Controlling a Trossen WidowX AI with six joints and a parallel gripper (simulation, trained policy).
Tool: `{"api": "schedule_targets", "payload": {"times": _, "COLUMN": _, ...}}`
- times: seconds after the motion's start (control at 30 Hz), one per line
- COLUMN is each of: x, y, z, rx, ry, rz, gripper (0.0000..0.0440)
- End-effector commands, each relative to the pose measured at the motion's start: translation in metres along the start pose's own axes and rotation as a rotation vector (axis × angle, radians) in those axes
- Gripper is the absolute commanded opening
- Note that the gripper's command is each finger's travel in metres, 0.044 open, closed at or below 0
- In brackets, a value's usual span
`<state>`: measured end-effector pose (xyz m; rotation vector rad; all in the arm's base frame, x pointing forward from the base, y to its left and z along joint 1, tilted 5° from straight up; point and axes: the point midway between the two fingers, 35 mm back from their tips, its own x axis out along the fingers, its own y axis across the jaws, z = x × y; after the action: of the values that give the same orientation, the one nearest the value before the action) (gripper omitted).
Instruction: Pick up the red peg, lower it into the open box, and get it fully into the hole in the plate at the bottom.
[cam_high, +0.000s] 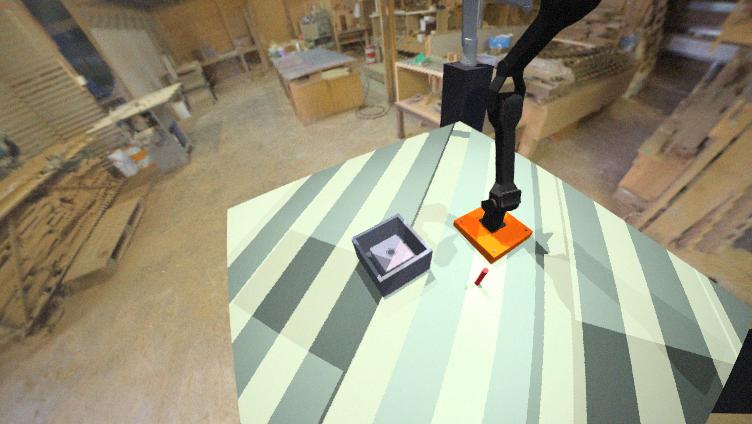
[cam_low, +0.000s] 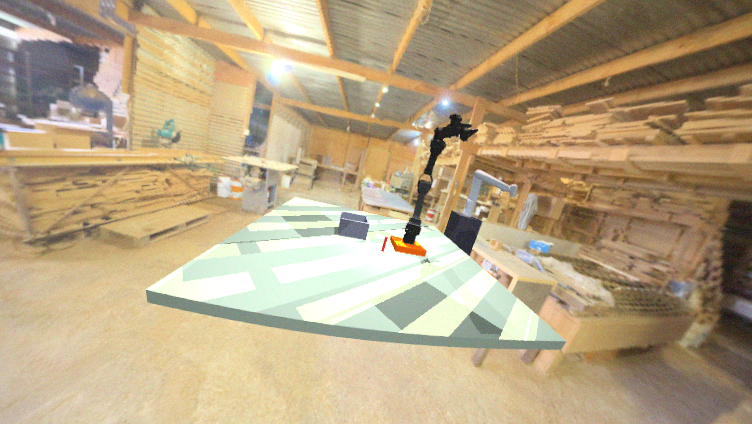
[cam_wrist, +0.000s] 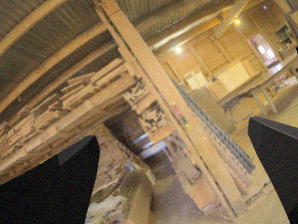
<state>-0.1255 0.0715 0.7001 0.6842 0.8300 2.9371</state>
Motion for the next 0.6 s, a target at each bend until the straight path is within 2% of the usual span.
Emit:
{"api": "schedule_targets", "payload": {"times": 0.0, "x": -0.001, "y": -0.005, "z": 0.005, "rx": -0.001, "ry": -0.024, "rz": -0.003, "gripper": 0.042}}
{"api": "schedule_targets", "payload": {"times": 0.07, "x": -0.006, "y": -0.021, "z": 0.019, "rx": 0.011, "ry": -0.087, "rz": -0.021, "gripper": 0.044}}
{"api": "schedule_targets", "payload": {"times": 0.3, "x": -0.036, "y": -0.086, "z": 0.065, "rx": 0.092, "ry": -0.306, "rz": -0.119, "gripper": 0.044}}
{"api": "schedule_targets", "payload": {"times": 0.57, "x": -0.089, "y": -0.159, "z": 0.103, "rx": 0.166, "ry": -0.548, "rz": -0.257, "gripper": 0.044}}
